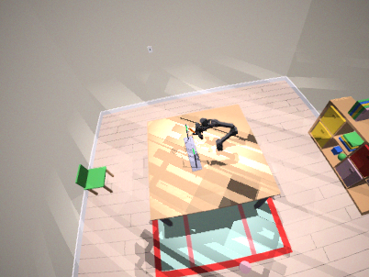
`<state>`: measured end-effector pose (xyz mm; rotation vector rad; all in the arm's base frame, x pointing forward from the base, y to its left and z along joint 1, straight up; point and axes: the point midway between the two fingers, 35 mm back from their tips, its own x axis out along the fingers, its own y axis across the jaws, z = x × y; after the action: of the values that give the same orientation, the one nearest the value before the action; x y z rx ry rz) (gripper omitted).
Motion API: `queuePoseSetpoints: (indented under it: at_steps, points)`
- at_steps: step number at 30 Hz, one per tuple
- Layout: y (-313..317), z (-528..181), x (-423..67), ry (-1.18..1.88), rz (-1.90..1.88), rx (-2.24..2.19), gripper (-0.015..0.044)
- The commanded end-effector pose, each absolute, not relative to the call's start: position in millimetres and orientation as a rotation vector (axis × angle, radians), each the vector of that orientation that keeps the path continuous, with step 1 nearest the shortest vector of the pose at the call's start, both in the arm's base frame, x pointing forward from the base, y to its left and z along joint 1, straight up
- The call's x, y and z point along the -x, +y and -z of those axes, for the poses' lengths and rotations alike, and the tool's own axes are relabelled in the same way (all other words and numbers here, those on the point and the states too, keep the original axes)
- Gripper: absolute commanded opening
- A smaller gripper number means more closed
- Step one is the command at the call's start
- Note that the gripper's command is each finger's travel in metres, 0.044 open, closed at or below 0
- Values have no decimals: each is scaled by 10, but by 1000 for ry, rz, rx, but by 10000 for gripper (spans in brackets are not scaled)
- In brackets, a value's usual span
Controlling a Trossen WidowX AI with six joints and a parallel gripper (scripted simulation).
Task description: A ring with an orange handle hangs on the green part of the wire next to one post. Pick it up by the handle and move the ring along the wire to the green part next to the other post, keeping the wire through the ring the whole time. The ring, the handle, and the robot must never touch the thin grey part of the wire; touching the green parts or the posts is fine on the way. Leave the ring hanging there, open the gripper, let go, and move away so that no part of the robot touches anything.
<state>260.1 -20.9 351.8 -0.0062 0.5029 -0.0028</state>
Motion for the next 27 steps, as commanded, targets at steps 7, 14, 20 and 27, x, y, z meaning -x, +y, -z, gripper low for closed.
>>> queuePoseSetpoints:
  at_steps: [7,14,20,27]
  points:
    - [-257,-3506,-2606,492,48,154,-150]
    - [-290,-3511,-2608,481,79,248,-150]
    - [-317,-3518,-2610,472,105,329,-150]
    - [-348,-3528,-2612,459,136,423,-150]
